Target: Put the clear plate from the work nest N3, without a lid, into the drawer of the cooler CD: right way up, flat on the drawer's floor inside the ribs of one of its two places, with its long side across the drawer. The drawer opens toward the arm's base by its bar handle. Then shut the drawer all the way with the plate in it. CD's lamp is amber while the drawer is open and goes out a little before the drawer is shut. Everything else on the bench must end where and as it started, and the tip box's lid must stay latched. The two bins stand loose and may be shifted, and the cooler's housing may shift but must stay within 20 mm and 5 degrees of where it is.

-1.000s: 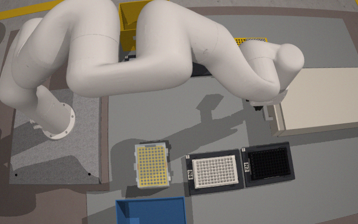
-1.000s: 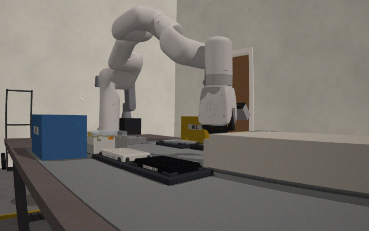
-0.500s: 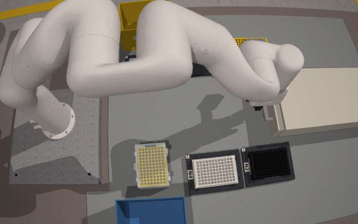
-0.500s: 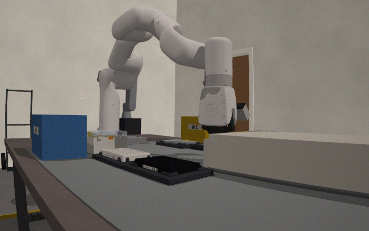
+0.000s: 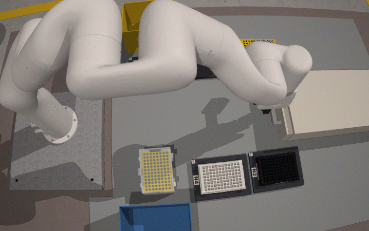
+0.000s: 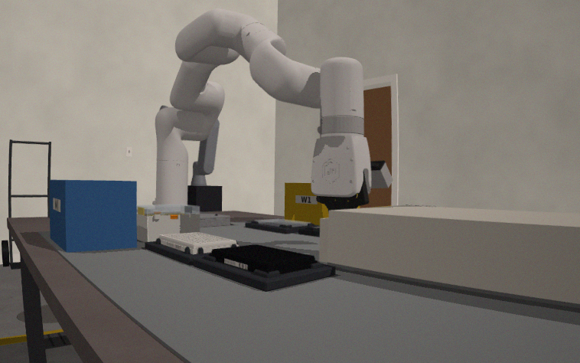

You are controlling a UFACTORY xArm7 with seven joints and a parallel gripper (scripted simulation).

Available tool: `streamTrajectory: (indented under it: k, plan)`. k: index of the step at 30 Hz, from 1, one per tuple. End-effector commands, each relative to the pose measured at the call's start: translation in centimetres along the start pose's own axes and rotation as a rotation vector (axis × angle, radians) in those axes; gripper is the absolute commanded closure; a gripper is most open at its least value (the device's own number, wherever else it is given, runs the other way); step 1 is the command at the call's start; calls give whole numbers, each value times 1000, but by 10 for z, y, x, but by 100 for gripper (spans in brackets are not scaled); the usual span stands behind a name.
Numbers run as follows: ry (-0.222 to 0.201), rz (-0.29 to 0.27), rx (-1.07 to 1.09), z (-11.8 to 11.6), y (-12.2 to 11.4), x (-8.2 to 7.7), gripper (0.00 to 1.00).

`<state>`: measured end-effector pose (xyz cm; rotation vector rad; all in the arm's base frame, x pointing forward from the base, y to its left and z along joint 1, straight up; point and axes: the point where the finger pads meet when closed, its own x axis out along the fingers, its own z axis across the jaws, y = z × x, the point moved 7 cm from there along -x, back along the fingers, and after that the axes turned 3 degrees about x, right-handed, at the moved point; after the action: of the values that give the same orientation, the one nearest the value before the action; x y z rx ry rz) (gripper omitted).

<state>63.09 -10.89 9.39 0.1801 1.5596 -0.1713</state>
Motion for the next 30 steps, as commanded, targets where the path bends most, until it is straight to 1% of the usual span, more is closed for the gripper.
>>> streamTrajectory:
  k: [1,30]
  plan:
    - [-2,0,0,-5,0,-2,100]
    - [-2,0,0,-50,-2,-2,100]
